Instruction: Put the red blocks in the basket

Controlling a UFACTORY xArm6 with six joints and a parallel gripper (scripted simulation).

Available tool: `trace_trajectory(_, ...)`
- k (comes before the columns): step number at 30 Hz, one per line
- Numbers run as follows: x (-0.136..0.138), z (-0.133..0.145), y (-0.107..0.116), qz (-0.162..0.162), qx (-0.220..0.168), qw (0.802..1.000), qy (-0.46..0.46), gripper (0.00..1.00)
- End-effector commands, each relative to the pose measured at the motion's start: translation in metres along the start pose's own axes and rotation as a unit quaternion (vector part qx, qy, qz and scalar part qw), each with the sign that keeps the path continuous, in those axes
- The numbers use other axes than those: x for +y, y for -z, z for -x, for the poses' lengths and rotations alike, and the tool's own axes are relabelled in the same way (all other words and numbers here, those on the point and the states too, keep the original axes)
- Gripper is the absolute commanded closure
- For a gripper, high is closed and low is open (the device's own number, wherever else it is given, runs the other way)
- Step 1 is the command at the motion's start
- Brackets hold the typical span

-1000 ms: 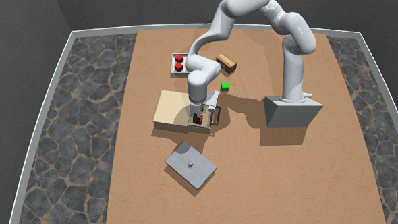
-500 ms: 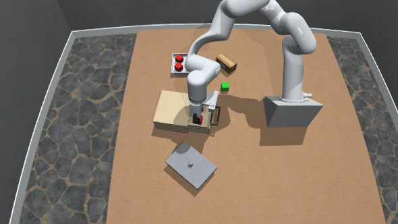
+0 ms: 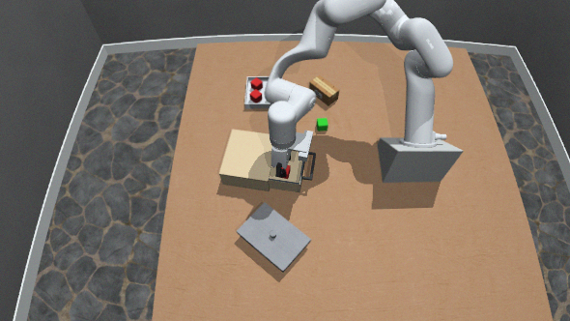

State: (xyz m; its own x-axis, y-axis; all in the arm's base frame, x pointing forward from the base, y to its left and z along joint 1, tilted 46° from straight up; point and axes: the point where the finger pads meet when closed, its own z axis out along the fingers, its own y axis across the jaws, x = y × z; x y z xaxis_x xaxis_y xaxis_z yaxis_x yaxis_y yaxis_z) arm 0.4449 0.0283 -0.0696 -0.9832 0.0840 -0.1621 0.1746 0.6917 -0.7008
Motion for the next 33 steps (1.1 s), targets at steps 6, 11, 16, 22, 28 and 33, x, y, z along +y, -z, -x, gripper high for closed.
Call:
trace_trajectory(6, 0.001, 0.001, -0.004, 0.001, -0.001, 1.000, -0.001, 0.34)
trace_trajectory(11, 0.001, 0.001, -0.010, 0.001, -0.001, 1.000, -0.001, 0.34)
trace_trajectory(16, 0.001, 0.001, -0.017, 0.001, -0.001, 1.000, -0.001, 0.34)
trace_trajectory(22, 0.001, 0.001, -0.022, 0.001, -0.001, 1.000, -0.001, 0.34)
trace_trajectory(28, 0.001, 0.001, -0.030, 0.001, -0.001, 1.000, -0.001, 0.34)
trace_trajectory(33, 0.001, 0.001, -0.035, 0.001, -0.001, 1.000, -0.001, 0.34)
